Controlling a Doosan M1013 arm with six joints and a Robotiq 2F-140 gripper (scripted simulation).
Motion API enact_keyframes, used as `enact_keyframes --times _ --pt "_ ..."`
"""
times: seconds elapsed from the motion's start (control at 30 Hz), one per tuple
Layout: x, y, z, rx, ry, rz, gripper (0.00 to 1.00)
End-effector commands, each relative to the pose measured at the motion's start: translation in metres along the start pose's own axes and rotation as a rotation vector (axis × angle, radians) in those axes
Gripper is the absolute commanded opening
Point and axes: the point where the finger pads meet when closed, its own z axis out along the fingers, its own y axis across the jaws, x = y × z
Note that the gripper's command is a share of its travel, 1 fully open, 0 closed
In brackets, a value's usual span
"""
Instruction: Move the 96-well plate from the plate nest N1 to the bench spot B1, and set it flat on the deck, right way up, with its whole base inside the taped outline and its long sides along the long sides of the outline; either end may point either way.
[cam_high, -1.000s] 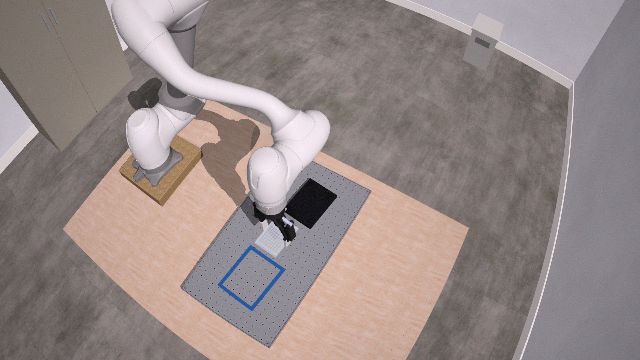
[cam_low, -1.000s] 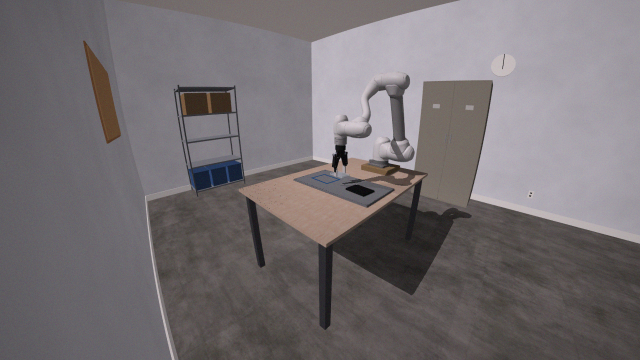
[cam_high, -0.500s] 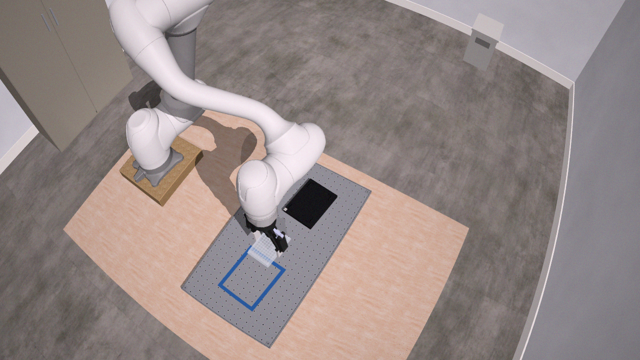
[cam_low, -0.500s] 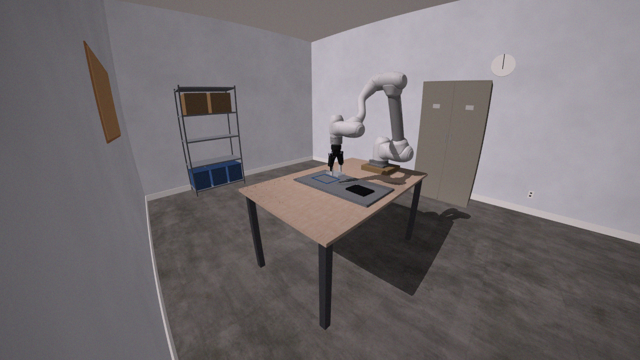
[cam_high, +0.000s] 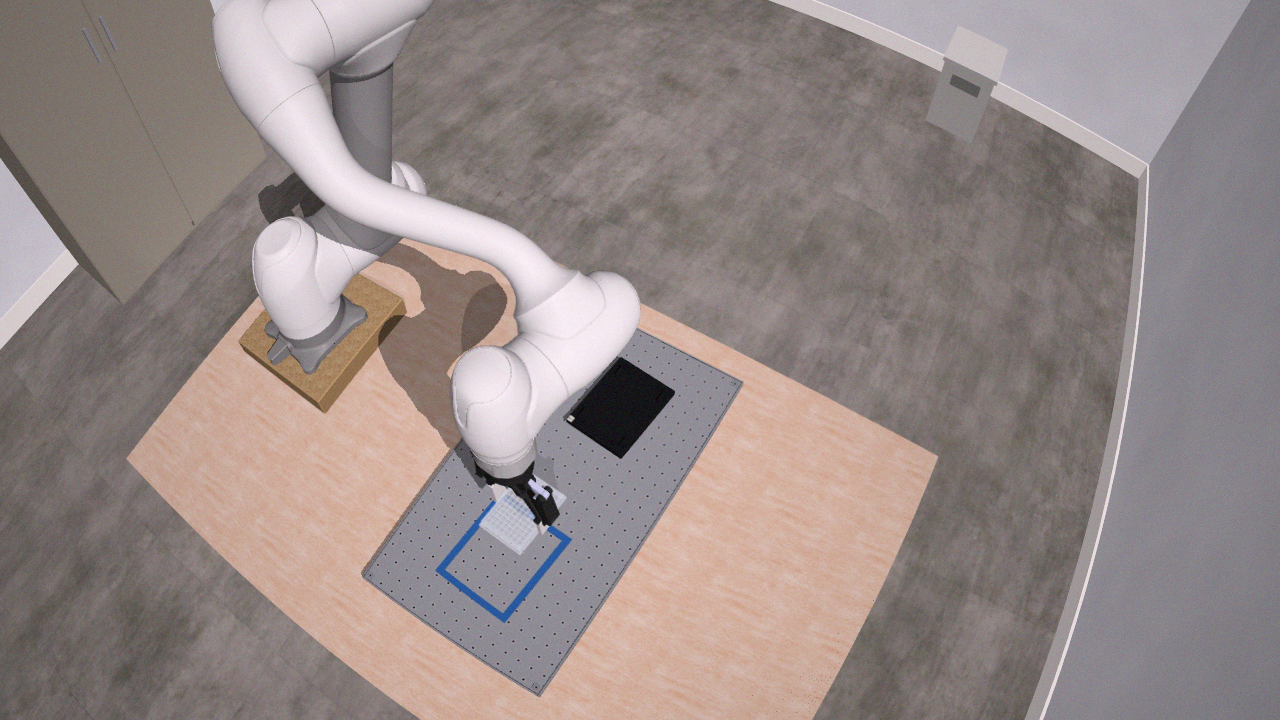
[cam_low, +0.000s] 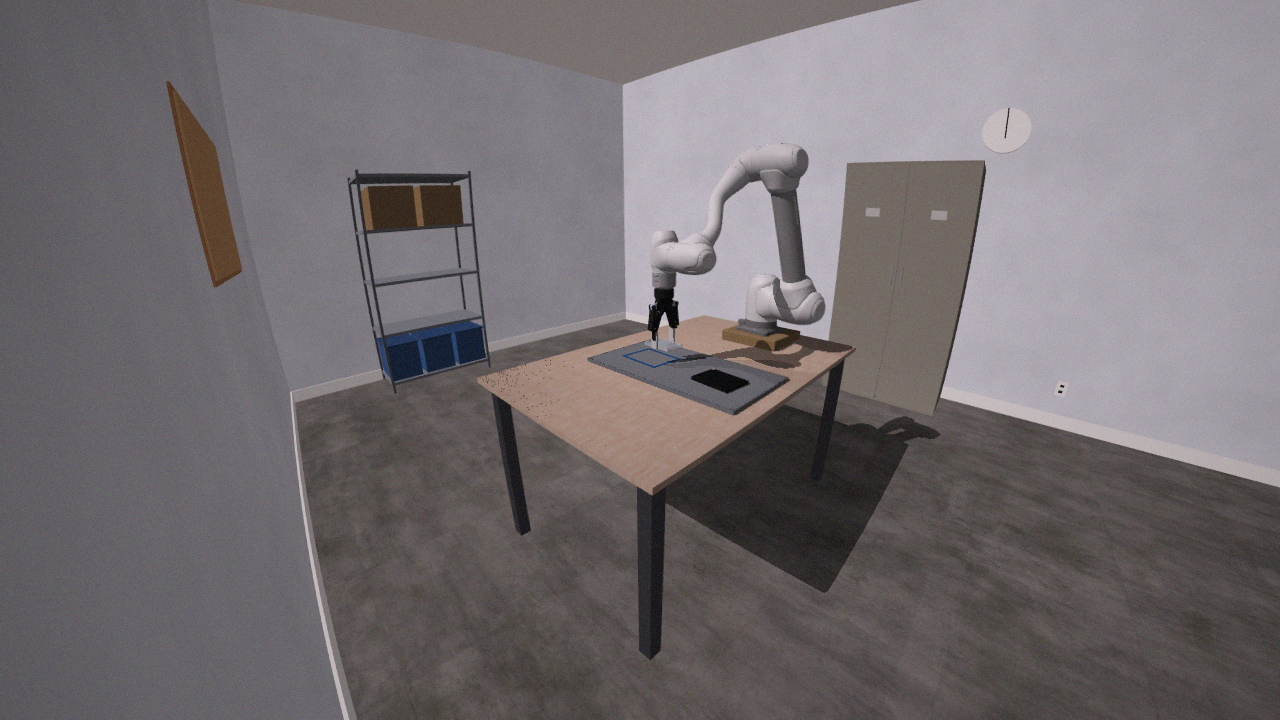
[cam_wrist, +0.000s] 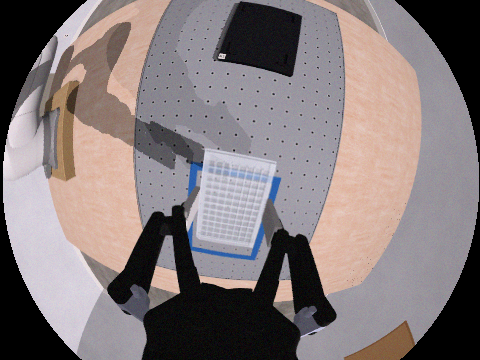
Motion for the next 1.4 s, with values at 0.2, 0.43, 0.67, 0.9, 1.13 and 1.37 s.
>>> enact_keyframes --times 0.2,0.43,0.67,0.9,1.13,1.37 --pt "-0.032 0.000 0.001 0.000 0.000 0.000 0.00" --pt "-0.048 0.000 0.002 0.000 0.000 0.000 0.00" --pt "-0.072 0.000 0.002 0.000 0.000 0.000 0.00" --pt "-0.072 0.000 0.002 0.000 0.000 0.000 0.00" --pt "-0.072 0.000 0.002 0.000 0.000 0.000 0.00" --pt "-0.071 0.000 0.002 0.000 0.000 0.000 0.00"
